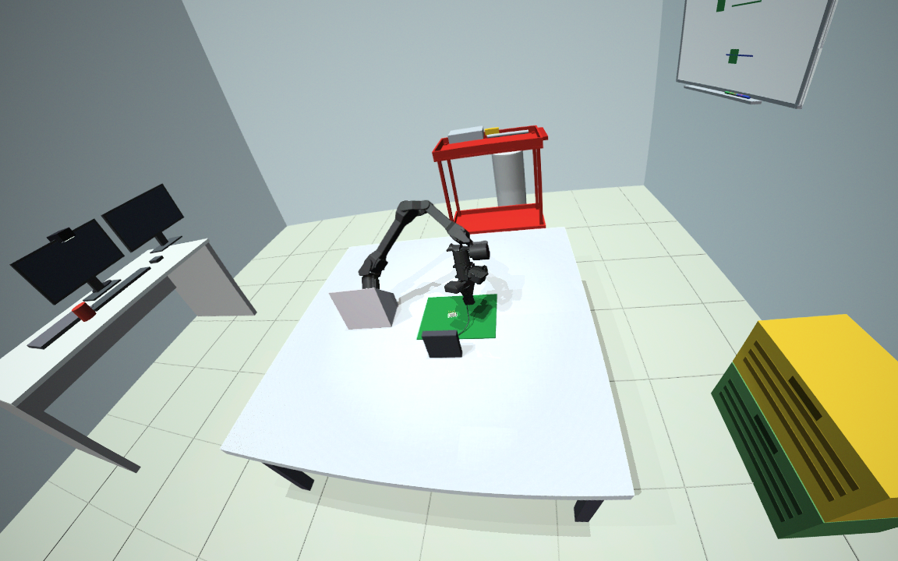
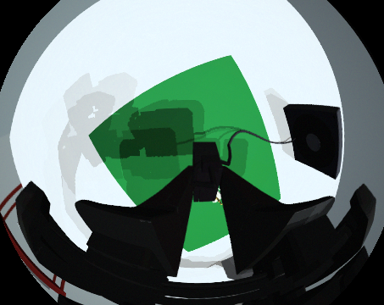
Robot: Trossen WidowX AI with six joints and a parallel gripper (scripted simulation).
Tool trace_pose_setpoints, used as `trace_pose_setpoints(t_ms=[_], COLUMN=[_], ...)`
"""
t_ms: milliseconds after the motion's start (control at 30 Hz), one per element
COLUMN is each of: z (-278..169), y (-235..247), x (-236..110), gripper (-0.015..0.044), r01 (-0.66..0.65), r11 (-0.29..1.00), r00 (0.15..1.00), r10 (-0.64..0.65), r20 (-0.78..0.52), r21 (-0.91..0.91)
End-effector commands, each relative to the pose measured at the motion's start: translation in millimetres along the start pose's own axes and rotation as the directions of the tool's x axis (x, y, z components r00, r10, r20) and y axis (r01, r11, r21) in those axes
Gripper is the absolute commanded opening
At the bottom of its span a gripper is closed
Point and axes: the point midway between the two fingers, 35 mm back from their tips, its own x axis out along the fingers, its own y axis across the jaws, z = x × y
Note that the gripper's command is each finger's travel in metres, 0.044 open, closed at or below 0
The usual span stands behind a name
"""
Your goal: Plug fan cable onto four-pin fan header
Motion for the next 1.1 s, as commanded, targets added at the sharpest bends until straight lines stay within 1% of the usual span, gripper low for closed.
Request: trace_pose_setpoints(t_ms=[0,533,1067], z=[-0.9,1.8,4.2], y=[-0.4,-3.5,-4.6], x=[5.1,19.6,29.9], gripper=[0.0000,0.0000,0.0000], r01=[0.022,0.094,0.145], r11=[1.000,0.996,0.989], r00=[1.000,0.987,0.956], r10=[-0.022,-0.091,-0.138], r20=[0.021,0.134,0.258], r21=[-0.004,-0.014,-0.010])
